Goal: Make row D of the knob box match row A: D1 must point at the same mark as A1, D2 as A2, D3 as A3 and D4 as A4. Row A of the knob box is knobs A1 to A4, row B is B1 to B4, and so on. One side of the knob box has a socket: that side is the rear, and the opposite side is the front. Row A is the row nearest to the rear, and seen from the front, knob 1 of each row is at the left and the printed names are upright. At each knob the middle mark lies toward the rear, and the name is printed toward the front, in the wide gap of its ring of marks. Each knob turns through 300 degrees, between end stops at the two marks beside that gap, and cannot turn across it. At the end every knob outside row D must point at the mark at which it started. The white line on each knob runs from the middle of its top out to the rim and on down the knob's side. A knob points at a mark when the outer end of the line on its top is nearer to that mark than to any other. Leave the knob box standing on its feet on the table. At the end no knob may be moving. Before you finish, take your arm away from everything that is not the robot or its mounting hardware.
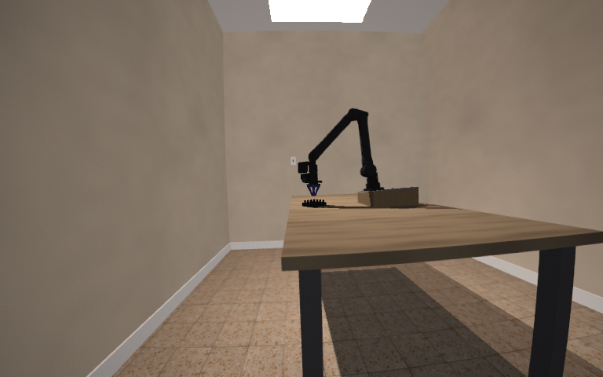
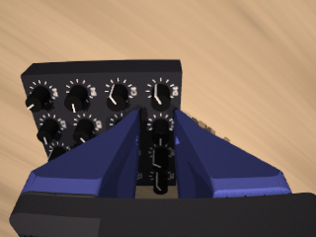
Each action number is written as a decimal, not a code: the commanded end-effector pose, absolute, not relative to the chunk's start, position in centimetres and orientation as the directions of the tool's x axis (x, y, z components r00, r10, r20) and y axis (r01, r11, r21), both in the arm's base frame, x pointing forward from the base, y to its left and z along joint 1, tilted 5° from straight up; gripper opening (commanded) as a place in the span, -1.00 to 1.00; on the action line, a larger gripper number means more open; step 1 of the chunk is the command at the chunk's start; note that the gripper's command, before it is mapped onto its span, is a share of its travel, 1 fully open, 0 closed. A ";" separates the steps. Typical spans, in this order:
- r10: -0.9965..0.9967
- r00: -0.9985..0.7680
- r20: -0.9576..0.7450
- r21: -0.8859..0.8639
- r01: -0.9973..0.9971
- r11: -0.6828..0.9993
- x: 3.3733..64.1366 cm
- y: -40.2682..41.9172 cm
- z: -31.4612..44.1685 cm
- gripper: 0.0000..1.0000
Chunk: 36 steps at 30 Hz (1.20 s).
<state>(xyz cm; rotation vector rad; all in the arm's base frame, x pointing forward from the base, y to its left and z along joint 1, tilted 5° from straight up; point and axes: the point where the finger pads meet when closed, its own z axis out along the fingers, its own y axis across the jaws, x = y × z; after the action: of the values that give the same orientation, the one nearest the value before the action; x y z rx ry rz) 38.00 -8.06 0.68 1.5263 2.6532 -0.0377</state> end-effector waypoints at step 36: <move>0.862 -0.501 -0.083 0.018 0.864 0.504 38.0 -8.4 -0.9 -0.62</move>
<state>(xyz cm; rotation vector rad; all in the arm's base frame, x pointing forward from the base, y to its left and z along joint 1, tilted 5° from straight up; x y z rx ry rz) 38.14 -8.10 -0.19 1.5252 2.6502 -0.0360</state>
